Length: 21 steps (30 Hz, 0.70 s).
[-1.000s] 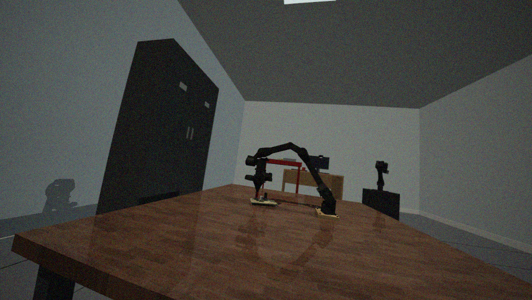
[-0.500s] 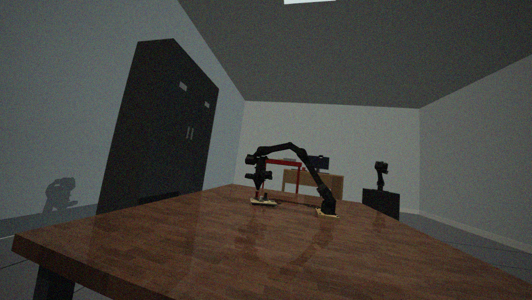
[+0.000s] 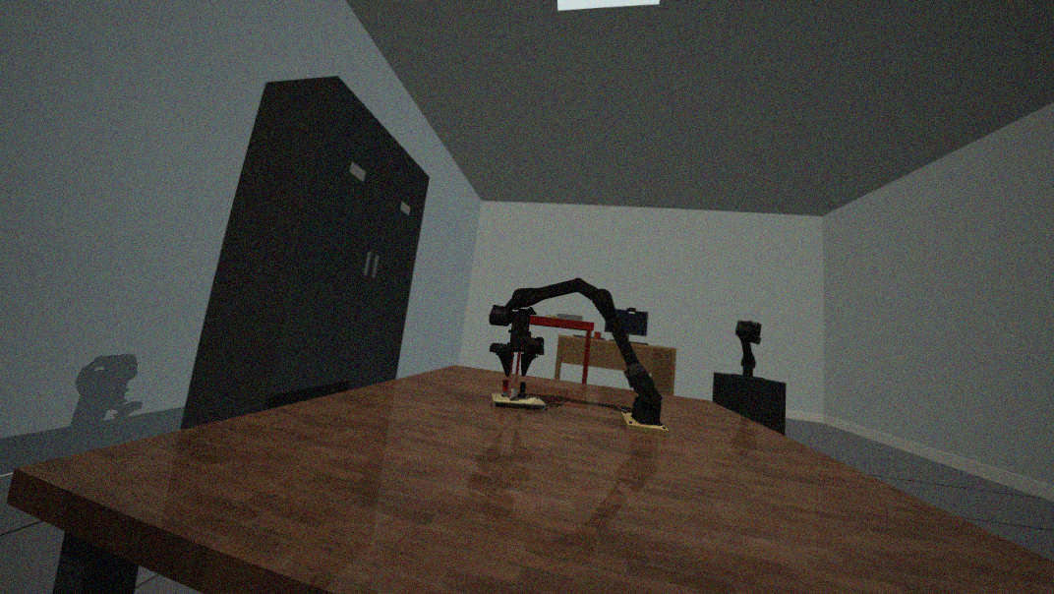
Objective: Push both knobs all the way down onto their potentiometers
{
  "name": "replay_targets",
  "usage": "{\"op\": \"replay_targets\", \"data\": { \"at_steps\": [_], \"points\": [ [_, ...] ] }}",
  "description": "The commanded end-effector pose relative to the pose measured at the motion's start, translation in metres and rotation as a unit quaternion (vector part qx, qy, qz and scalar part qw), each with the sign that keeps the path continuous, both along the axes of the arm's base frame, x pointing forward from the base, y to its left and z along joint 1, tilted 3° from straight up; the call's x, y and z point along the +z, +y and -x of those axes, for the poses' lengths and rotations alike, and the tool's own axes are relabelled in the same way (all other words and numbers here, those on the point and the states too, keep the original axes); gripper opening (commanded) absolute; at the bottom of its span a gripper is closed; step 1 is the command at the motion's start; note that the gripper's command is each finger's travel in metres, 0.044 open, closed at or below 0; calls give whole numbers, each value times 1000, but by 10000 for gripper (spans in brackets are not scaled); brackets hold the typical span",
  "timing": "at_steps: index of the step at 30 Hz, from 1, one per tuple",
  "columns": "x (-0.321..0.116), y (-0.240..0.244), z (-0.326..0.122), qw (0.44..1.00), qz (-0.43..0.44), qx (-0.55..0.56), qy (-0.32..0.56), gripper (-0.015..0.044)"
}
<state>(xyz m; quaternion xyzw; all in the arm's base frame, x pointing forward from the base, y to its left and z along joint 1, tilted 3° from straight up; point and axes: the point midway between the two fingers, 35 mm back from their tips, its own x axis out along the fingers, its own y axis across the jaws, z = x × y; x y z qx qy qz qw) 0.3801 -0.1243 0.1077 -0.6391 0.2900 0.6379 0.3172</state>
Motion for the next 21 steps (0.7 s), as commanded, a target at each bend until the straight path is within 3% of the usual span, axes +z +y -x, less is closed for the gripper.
{"op": "replay_targets", "data": {
  "at_steps": [1,2,11,21],
  "points": [
    [14,11,37,1000,1,2,-5,420],
    [16,14,47,1000,0,2,-5,440],
    [12,45,143,1000,-1,2,-2,440],
    [10,48,150,1000,-2,3,-2,440]
  ]
}}
